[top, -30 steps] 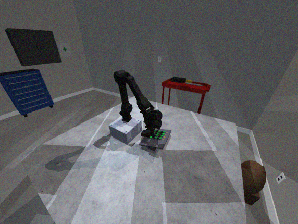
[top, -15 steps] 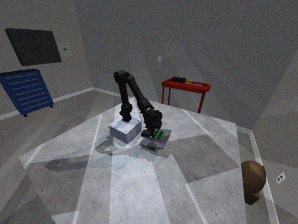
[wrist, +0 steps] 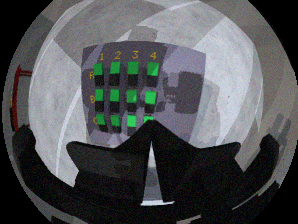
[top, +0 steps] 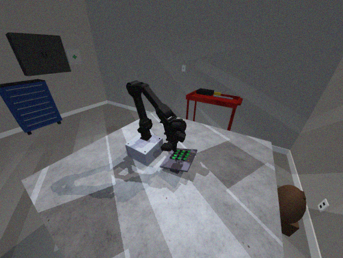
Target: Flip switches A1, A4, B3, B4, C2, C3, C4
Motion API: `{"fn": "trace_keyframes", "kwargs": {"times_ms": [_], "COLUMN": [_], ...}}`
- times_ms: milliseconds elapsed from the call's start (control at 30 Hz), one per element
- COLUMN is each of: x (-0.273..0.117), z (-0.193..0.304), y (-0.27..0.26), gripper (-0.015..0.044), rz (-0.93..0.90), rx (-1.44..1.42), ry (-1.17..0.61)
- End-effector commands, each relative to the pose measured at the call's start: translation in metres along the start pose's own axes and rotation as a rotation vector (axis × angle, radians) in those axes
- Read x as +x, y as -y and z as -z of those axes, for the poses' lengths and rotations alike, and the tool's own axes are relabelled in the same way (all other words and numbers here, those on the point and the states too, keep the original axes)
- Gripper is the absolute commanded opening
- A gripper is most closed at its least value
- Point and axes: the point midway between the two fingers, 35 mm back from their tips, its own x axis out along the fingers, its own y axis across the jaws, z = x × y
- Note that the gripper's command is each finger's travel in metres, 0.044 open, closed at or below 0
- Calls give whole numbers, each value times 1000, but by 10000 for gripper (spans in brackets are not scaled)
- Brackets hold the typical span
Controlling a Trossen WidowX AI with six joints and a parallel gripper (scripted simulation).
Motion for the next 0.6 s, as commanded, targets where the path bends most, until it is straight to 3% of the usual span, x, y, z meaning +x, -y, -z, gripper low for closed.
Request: {"fn": "trace_keyframes", "kwargs": {"times_ms": [0, 433, 567], "x": [-17, -17, 6], "z": [1, 23, 22], "y": [0, -53, -53], "gripper": [0, 0, 0], "rz": [3, -2, -2], "rx": [3, 4, 4], "ry": [-7, -8, -24]}}
